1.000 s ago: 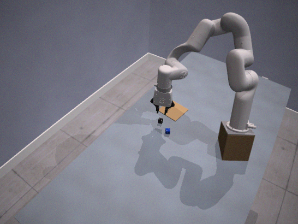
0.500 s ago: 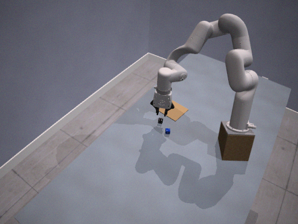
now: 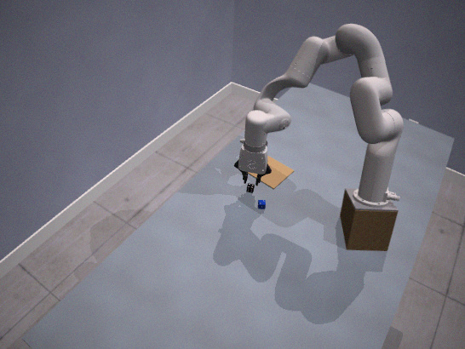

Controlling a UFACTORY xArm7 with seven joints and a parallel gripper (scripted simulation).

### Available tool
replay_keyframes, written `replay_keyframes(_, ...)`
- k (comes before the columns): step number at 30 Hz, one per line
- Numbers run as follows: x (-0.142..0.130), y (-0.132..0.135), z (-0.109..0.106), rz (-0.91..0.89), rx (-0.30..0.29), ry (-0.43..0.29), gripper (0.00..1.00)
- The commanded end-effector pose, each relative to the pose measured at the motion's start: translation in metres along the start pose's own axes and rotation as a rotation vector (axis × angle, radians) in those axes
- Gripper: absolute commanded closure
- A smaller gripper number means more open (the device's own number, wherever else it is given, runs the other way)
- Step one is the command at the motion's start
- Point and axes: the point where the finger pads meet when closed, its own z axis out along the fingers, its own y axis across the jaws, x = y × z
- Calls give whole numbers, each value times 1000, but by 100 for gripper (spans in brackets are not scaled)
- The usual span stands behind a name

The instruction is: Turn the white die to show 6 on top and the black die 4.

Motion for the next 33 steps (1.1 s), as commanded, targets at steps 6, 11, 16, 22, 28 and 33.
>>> replay_keyframes(6,0,-1,9,0,3,0,58)
replay_keyframes(11,0,-1,11,0,3,0,58)
replay_keyframes(16,-1,-1,13,0,3,0,58)
replay_keyframes(22,-1,-1,13,0,3,0,58)
replay_keyframes(28,-1,-1,13,0,3,0,58)
replay_keyframes(33,-1,-1,13,0,3,0,58)
